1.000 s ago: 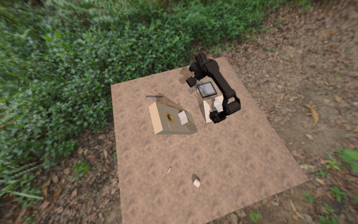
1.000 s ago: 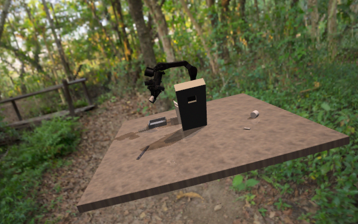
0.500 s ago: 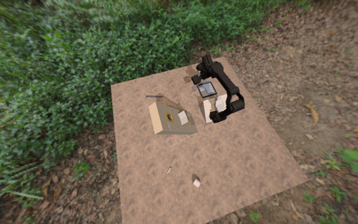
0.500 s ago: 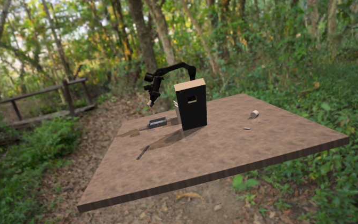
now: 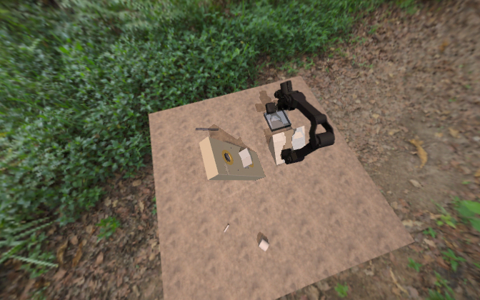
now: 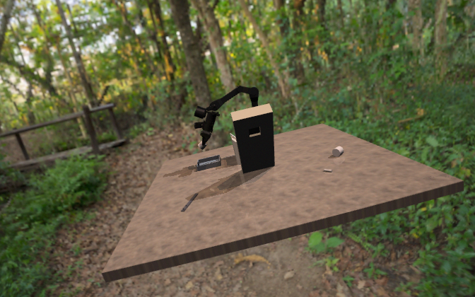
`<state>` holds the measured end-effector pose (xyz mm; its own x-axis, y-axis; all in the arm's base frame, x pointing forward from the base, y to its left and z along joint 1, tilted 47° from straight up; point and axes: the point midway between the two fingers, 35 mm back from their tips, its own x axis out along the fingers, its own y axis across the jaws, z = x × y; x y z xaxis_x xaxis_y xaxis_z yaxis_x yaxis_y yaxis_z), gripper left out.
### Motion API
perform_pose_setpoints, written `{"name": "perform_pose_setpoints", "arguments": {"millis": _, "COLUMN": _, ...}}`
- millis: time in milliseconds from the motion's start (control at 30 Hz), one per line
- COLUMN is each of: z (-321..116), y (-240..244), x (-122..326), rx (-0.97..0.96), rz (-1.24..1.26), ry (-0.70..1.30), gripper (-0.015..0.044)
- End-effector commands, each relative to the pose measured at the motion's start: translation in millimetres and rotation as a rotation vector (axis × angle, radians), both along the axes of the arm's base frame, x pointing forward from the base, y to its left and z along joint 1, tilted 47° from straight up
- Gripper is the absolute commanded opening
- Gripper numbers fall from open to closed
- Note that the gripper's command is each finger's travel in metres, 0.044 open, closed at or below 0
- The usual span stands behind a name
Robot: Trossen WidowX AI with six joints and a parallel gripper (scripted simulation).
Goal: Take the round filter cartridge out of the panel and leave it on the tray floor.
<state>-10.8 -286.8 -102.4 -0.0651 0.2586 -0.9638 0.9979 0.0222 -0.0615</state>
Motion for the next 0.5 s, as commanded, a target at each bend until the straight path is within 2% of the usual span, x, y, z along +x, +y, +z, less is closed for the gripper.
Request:
{"name": "perform_pose_setpoints", "arguments": {"millis": 0, "z": -8.4, "y": 11.7, "x": -17.5, "rx": -0.004, "rz": -0.052, "ry": 0.054, "gripper": 0.0000}}
{"name": "perform_pose_setpoints", "arguments": {"millis": 133, "z": -15.7, "y": 25.6, "x": -33.6, "rx": -0.004, "rz": -0.100, "ry": 0.102, "gripper": 0.0000}}
{"name": "perform_pose_setpoints", "arguments": {"millis": 467, "z": -43.0, "y": 49.3, "x": -37.3, "rx": -0.004, "rz": -0.103, "ry": 0.105, "gripper": 0.0000}}
